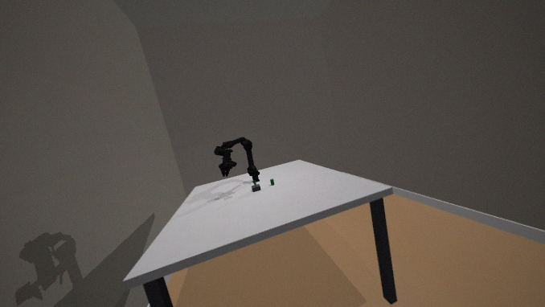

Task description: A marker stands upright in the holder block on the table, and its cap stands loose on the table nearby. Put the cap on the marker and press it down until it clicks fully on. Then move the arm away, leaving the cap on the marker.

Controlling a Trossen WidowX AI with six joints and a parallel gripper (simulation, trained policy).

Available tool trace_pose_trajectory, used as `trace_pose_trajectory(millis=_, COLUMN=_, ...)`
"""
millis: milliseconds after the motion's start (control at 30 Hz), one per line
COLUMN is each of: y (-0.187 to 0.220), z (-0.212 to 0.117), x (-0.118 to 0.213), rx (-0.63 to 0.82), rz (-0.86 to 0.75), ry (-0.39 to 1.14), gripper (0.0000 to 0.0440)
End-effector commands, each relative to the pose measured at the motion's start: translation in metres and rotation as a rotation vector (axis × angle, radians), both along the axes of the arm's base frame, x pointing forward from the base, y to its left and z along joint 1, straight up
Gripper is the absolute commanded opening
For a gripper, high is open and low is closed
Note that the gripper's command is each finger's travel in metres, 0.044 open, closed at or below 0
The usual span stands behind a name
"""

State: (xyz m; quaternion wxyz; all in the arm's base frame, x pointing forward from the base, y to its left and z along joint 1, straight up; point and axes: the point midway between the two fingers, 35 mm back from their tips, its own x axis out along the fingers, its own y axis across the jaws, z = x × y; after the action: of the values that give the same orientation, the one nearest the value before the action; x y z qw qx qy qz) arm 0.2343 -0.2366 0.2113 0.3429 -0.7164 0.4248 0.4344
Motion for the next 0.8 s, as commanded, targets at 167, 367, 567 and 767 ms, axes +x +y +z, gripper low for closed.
trace_pose_trajectory(millis=167, y=0.017, z=-0.011, x=0.017, rx=0.03, rz=0.028, ry=0.028, gripper=0.031)
trace_pose_trajectory(millis=367, y=0.03, z=-0.018, x=0.029, rx=0.048, rz=0.05, ry=0.044, gripper=0.031)
trace_pose_trajectory(millis=567, y=0.045, z=-0.024, x=0.039, rx=0.065, rz=0.07, ry=0.06, gripper=0.0311)
trace_pose_trajectory(millis=767, y=0.059, z=-0.03, x=0.049, rx=0.081, rz=0.09, ry=0.076, gripper=0.0311)
